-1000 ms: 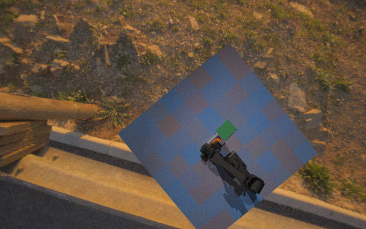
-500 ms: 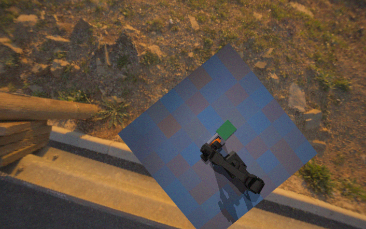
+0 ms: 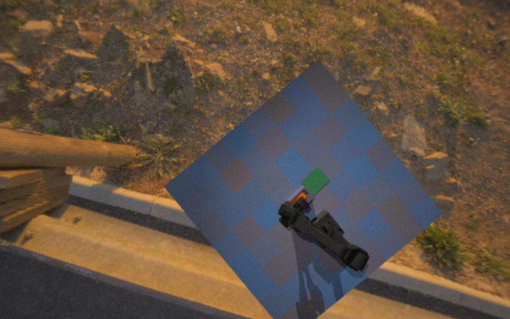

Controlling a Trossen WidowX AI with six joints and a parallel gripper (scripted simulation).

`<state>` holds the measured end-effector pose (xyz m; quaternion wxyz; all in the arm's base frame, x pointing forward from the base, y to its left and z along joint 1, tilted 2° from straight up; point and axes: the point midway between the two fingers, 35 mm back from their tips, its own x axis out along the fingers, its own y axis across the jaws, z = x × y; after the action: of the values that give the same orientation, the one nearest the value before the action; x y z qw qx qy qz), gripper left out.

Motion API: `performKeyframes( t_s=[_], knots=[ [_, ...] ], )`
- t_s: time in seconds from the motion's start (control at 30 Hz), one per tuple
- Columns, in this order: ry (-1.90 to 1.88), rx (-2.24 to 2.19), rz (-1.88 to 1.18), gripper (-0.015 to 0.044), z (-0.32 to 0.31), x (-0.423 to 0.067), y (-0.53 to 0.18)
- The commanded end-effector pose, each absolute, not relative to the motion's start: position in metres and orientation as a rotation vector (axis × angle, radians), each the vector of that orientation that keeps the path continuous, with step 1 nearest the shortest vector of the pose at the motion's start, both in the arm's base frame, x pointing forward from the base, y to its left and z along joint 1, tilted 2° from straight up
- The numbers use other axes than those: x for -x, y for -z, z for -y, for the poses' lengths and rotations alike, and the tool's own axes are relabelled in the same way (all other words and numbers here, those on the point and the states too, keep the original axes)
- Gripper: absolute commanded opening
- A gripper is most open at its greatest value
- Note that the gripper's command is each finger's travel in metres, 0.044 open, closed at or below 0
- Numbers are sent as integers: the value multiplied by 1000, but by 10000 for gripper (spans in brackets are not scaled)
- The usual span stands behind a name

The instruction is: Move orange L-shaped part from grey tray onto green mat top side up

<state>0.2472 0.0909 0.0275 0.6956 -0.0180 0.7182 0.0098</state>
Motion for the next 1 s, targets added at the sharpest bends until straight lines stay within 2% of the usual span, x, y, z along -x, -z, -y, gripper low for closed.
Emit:
performKeyframes(
  t_s=[0.0, 0.2, 0.97],
  knots=[
    [-22, 36, -1583, 180, -90, -255, -60],
    [-21, 36, -1584, 180, -82, -252, -120],
    [-20, 33, -1589, 180, -82, -251, -117]
  ],
)
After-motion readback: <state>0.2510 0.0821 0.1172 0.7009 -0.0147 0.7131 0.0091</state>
